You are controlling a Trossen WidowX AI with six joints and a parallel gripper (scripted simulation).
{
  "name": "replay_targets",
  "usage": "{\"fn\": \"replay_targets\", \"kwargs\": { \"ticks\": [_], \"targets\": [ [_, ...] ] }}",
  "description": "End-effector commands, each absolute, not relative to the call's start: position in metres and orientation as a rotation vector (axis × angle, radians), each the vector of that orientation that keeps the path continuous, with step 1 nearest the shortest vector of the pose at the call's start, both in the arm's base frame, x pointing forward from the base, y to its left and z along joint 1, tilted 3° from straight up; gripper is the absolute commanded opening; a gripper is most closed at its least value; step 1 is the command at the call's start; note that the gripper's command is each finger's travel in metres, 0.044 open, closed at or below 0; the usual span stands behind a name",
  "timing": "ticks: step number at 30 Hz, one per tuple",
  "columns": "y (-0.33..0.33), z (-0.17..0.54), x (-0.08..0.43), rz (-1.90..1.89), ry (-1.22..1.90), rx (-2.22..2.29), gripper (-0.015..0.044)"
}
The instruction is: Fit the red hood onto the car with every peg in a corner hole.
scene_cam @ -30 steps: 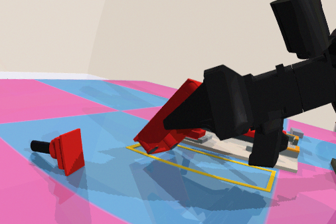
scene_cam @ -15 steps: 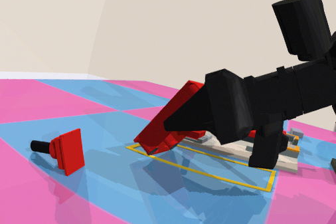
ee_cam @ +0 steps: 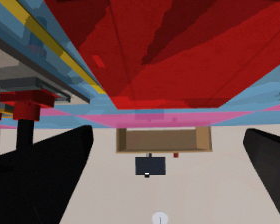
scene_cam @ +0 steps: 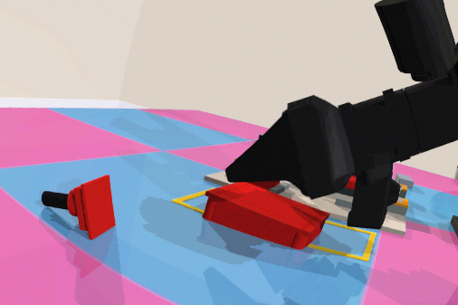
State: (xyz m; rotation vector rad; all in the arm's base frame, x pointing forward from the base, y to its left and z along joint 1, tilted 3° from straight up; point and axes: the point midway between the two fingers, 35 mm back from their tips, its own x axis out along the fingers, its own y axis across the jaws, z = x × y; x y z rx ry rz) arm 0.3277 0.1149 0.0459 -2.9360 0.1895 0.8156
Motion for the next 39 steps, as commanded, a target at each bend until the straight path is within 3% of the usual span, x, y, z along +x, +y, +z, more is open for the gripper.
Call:
{"fn": "replay_targets", "kwargs": {
  "ticks": [1, 11, 13, 14, 25, 31, 37, 39],
  "targets": [
    [0.124, 0.066, 0.317, 0.814, 0.181, -2.936, 0.044],
    [0.123, 0.134, 0.251, 0.851, 0.165, -2.973, 0.044],
    [0.123, 0.135, 0.25, 0.851, 0.165, -2.974, 0.044],
    [0.128, 0.109, 0.275, 0.857, 0.167, -2.961, 0.044],
    [0.128, 0.109, 0.275, 0.857, 0.167, -2.961, 0.044],
    [0.128, 0.109, 0.275, 0.857, 0.167, -2.961, 0.0282],
    [0.133, 0.106, 0.29, 0.892, 0.348, -2.544, 0.044],
    [0.134, 0.105, 0.295, 0.893, 0.439, -2.354, 0.044]
  ]
}}
